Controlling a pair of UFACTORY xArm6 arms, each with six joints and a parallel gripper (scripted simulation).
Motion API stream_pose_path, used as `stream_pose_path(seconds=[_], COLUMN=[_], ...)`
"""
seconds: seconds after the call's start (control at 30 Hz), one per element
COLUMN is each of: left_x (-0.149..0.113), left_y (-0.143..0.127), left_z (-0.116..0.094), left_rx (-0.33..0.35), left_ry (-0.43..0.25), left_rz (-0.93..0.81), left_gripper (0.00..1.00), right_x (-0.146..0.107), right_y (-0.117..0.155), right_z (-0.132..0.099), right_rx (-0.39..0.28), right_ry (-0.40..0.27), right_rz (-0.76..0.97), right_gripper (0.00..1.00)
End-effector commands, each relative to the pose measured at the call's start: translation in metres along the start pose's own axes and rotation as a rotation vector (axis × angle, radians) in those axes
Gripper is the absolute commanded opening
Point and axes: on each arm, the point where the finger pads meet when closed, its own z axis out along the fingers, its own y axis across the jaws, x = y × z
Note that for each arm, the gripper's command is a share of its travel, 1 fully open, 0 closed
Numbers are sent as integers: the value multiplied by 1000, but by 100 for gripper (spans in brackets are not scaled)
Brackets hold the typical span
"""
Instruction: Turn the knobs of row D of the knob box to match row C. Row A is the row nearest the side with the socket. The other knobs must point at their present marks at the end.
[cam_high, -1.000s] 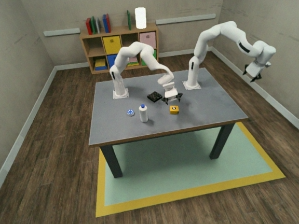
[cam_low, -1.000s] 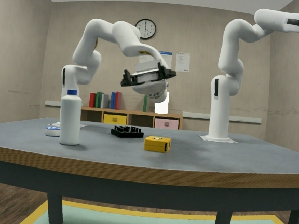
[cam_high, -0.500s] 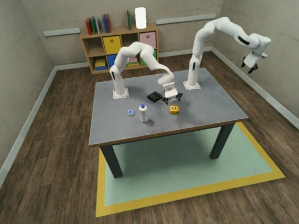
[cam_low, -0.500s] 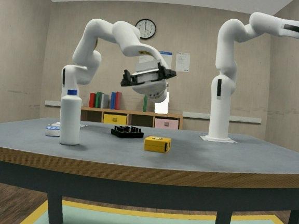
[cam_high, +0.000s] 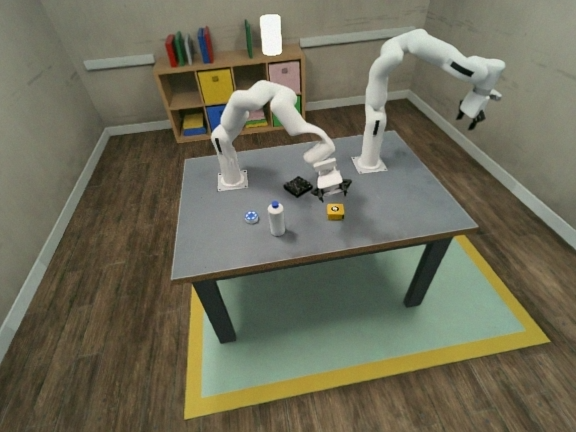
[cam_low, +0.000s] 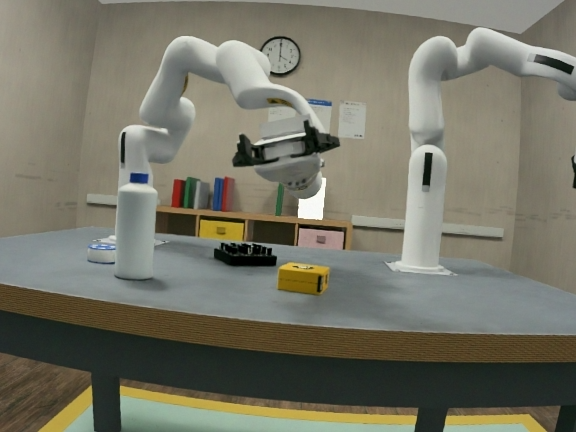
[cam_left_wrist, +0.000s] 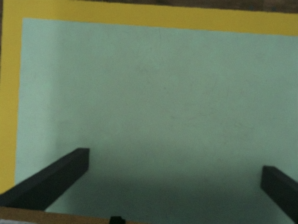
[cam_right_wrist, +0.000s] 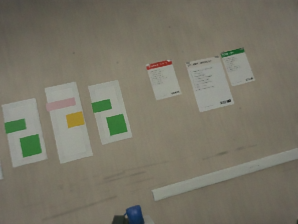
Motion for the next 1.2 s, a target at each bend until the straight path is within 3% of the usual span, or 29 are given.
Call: stream_pose_path(seconds=[0.0,0.6,1.17], left_x=[4,2,-1], left_y=[-32,-93,-112], left_z=[0,5,7], left_rx=[-35,-75,-85], left_ry=[13,42,55], left_rz=[29,75,90], left_gripper=[100,100,100], right_x=[2,2,2], right_y=[-1,-1,-1], right_z=[1,1,1], right_rx=[0,0,0], right_ry=[2,2,2], right_rz=[4,4,4], right_gripper=[100,100,100])
